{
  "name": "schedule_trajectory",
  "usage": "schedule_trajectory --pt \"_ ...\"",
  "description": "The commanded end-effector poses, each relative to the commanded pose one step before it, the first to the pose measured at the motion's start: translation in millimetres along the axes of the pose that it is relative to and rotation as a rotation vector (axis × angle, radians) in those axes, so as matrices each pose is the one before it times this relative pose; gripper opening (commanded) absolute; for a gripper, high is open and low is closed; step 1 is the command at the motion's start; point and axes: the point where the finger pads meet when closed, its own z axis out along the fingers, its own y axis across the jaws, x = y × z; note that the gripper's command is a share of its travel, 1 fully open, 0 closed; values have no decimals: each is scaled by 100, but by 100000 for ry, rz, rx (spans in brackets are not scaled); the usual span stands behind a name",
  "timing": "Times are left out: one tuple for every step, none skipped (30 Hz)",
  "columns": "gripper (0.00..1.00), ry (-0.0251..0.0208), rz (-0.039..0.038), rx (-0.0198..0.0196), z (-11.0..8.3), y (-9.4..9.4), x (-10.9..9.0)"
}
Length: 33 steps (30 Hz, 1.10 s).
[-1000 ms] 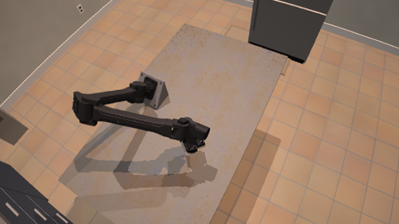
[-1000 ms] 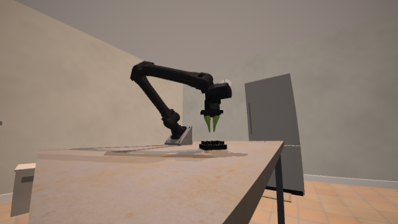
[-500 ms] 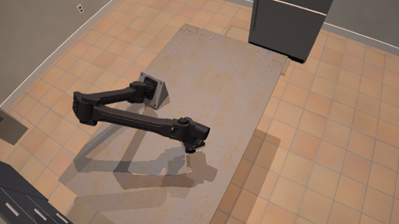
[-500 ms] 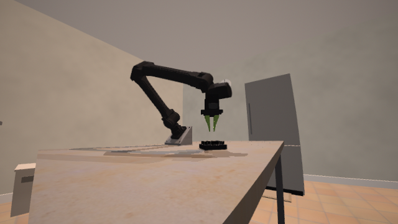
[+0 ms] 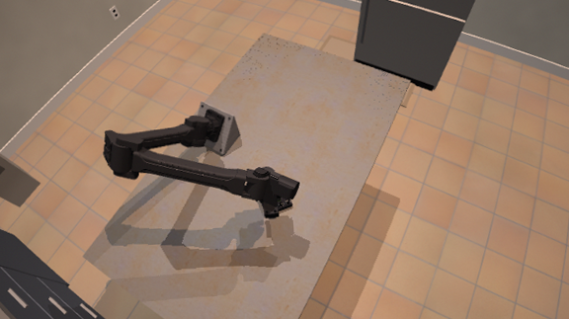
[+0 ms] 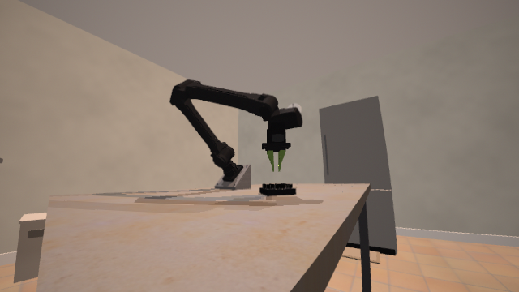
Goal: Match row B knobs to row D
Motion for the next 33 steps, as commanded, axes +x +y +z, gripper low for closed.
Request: schedule_trajectory --pt "19 -4142 3590 -5454 -2780 936 -1906" --pt "19 0 0 0 0 0 0" --pt "19 0 0 0 0 0 0" --pt "19 0 0 0 0 0 0" --pt "19 0 0 0 0 0 0" --pt "19 0 0 0 0 0 0" --pt "19 0 0 0 0 0 0" --pt "19 0 0 0 0 0 0" --pt "19 0 0 0 0 0 0" --pt "19 -1 1 -1 0 0 0" --pt "19 -7 2 -11 1 3 -2" --pt "19 -19 6 -29 4 8 -5" --pt "19 -13 -34 -19 22 5 16" --pt "19 -22 -55 -30 35 7 25" --pt "19 -31 -80 -43 50 10 36" --pt "19 -42 -108 -58 68 14 49" --pt "19 -55 -138 -75 87 18 63" --pt "19 -69 -171 -92 107 21 78" --pt "19 174 -325 284 203 -109 95" --pt "19 404 -493 629 322 -189 133" --pt "19 482 -225 737 378 -213 162" --pt "19 552 -122 832 427 -241 185" --pt "19 624 -136 926 476 -269 209" --pt "19 630 -26 922 486 -267 162" --pt "19 0 0 0 0 0 0" --pt "19 0 0 0 0 0 0" --pt "19 -923 528 -1334 -554 555 -614" --pt "19 379 -249 567 393 -114 242" --pt "19 682 -509 991 523 -255 364" --pt "19 361 -502 485 311 -57 255" --pt "19 127 -238 190 189 49 75" --pt "19 137 -259 207 202 53 81" --pt "19 -14 13 -7 119 92 -59"
